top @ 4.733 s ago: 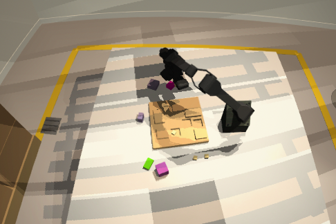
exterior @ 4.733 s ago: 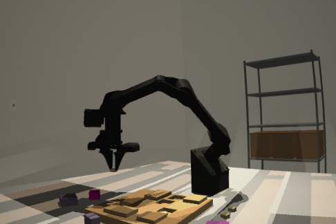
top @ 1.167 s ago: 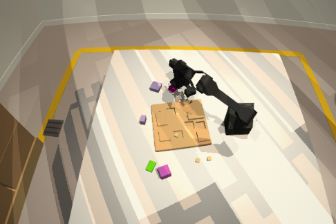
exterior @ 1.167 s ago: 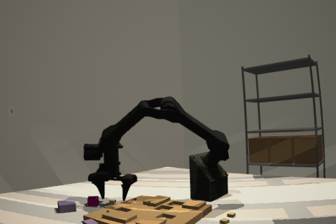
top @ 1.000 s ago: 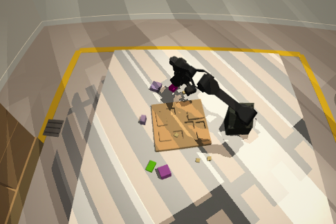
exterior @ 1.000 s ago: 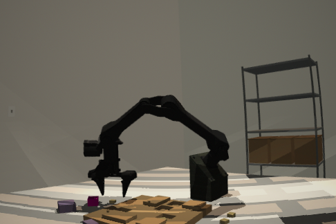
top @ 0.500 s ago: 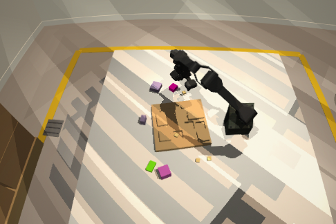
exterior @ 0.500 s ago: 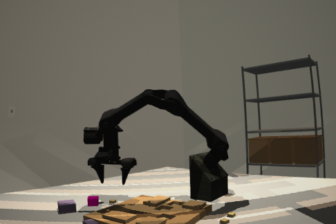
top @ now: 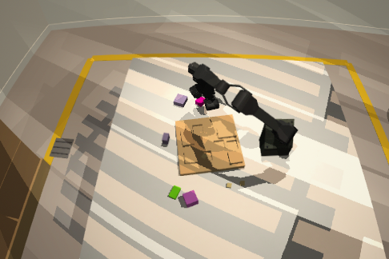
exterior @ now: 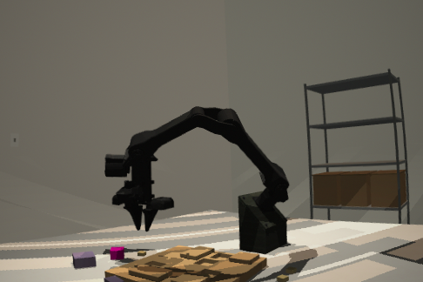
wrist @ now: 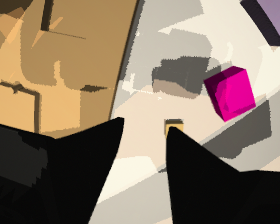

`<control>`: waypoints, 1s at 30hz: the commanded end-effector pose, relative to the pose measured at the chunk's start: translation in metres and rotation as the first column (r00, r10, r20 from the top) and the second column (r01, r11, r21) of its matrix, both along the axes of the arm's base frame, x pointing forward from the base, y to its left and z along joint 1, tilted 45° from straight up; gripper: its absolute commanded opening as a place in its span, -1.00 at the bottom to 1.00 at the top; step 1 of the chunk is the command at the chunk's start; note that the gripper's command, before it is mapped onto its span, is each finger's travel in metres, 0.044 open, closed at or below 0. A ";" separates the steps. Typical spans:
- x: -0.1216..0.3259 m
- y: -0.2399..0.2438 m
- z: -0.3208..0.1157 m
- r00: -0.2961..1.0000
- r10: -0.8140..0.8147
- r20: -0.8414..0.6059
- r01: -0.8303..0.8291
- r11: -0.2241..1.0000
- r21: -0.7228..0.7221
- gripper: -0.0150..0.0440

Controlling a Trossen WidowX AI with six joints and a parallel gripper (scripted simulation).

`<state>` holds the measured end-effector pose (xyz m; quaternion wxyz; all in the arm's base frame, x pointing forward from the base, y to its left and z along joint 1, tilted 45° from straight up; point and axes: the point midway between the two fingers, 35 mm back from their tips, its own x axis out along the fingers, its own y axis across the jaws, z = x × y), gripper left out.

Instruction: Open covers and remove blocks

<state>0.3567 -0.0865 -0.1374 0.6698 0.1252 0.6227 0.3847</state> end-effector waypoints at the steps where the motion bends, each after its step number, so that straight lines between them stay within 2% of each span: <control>1: 0.006 0.013 0.016 0.998 -0.050 -0.038 0.050 0.999 -0.009 -0.33; 3: 0.010 0.021 0.024 0.995 -0.078 -0.062 0.077 0.997 -0.014 -0.49; 17: 0.021 0.081 0.081 0.939 -0.265 -0.221 0.258 0.964 -0.058 -0.49; 30: 0.011 0.139 0.130 0.839 -0.410 -0.358 0.399 0.911 -0.106 -0.49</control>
